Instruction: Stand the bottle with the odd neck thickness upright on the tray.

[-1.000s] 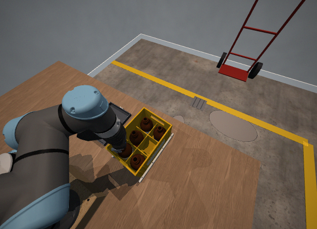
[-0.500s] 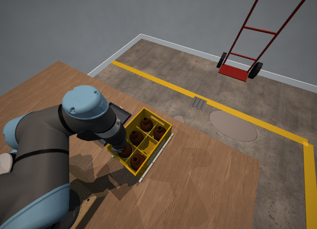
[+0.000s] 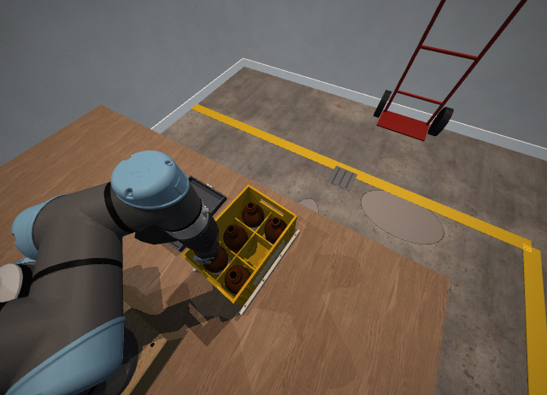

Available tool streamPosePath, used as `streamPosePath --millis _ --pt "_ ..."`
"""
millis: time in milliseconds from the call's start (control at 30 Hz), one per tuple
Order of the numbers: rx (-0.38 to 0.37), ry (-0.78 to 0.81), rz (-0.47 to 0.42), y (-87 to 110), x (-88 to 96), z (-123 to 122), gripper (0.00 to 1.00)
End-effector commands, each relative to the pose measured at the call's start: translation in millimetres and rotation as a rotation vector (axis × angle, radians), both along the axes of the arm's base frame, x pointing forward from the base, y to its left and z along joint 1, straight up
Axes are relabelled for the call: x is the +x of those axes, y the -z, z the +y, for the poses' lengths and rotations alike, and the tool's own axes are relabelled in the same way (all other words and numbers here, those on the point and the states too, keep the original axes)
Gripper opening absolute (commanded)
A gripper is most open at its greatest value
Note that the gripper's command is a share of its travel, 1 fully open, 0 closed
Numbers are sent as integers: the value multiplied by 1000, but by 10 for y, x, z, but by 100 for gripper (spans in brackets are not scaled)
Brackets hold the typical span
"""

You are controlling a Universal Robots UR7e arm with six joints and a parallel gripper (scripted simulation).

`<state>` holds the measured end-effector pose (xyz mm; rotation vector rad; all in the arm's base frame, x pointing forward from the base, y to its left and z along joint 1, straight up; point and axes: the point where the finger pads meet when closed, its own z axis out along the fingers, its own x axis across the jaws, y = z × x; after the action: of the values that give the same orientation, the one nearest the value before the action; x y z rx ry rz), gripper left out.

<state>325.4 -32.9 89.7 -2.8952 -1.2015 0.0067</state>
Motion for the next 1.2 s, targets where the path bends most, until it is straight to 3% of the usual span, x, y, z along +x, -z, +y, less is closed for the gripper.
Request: streamPosePath --millis 0,1167 --pt "-1 0 -1 33 3 -2 100" --pt "-1 0 -1 311 2 -1 100"
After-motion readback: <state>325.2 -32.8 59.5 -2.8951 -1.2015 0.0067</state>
